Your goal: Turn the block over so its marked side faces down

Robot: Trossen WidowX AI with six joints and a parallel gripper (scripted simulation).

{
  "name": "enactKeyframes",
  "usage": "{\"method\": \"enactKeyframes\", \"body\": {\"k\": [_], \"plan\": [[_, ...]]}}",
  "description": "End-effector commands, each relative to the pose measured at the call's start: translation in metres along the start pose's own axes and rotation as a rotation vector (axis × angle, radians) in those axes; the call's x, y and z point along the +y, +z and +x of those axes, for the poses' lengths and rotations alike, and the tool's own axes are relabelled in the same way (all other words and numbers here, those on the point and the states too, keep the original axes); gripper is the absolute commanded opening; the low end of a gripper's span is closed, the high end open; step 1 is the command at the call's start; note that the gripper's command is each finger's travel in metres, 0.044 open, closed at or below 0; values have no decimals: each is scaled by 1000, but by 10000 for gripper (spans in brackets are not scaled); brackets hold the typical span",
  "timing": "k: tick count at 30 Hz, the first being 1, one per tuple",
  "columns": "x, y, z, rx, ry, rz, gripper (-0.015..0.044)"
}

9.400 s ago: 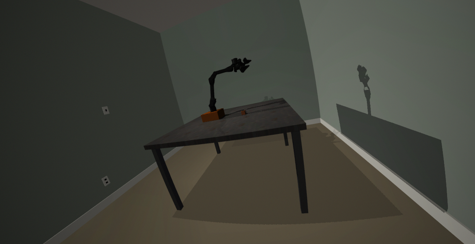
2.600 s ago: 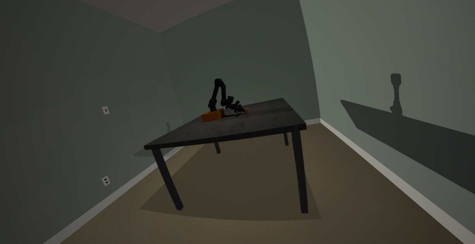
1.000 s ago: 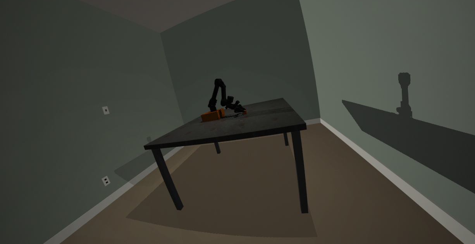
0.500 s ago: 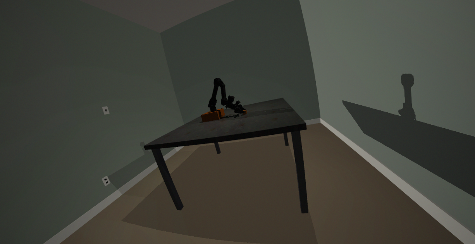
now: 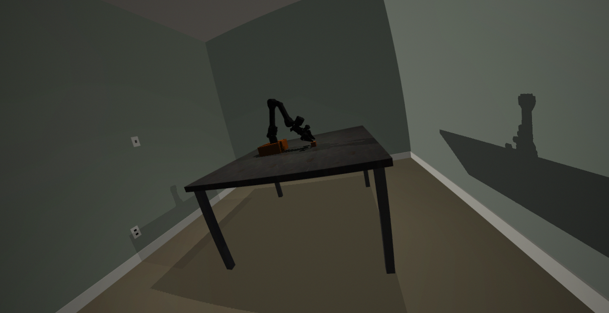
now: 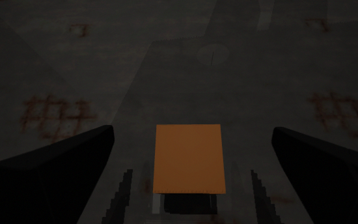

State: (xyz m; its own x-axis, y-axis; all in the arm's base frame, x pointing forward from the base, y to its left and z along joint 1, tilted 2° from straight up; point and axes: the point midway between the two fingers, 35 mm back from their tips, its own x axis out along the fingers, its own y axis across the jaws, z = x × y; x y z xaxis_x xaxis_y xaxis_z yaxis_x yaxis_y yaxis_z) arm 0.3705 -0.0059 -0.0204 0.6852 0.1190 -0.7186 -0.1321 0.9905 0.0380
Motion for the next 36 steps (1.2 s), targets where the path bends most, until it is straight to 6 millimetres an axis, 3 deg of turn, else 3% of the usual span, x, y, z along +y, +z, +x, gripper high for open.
{"method": "enactKeyframes", "body": {"k": [1,17,26,33,36], "plan": [[4,12,-50,211,-9,-21,440],[3,14,-48,232,-9,-20,440],[2,40,-35,521,-9,-9,440],[3,56,-38,747,-14,-16,440],[4,57,-38,768,-15,-17,440]]}}
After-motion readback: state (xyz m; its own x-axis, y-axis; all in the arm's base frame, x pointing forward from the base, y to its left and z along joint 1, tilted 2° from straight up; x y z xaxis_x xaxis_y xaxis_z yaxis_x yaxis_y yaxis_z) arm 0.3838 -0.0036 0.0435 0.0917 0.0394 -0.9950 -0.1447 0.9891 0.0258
